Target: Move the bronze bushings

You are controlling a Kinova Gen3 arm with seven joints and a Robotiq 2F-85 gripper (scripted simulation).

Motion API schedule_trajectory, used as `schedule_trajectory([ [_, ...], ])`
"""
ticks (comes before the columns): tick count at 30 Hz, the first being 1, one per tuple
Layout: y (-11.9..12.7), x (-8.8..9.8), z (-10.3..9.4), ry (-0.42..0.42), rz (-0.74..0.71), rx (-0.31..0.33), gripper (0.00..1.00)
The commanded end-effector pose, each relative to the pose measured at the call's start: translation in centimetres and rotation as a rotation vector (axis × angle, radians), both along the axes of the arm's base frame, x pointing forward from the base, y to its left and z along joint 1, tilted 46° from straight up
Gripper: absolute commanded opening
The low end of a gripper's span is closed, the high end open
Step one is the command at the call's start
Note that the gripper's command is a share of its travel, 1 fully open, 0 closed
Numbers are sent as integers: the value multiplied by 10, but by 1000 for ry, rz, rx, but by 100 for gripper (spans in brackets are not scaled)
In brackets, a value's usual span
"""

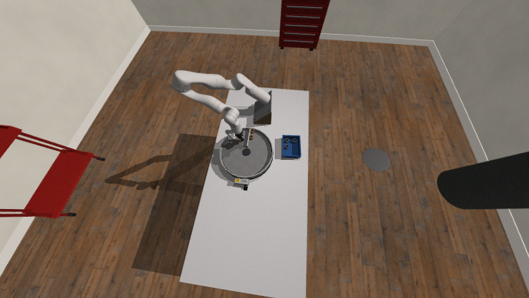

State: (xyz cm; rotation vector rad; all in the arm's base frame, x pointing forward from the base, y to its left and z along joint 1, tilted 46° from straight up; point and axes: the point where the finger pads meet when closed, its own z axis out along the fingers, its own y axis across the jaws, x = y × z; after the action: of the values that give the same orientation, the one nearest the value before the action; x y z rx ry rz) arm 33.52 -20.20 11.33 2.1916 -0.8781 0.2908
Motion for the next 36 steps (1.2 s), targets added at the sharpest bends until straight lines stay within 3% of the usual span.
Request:
schedule_trajectory([
  [1,-2,-1,-3,4,-2,0,0],
  [36,-6,-2,-7,4,-2,0,0],
])
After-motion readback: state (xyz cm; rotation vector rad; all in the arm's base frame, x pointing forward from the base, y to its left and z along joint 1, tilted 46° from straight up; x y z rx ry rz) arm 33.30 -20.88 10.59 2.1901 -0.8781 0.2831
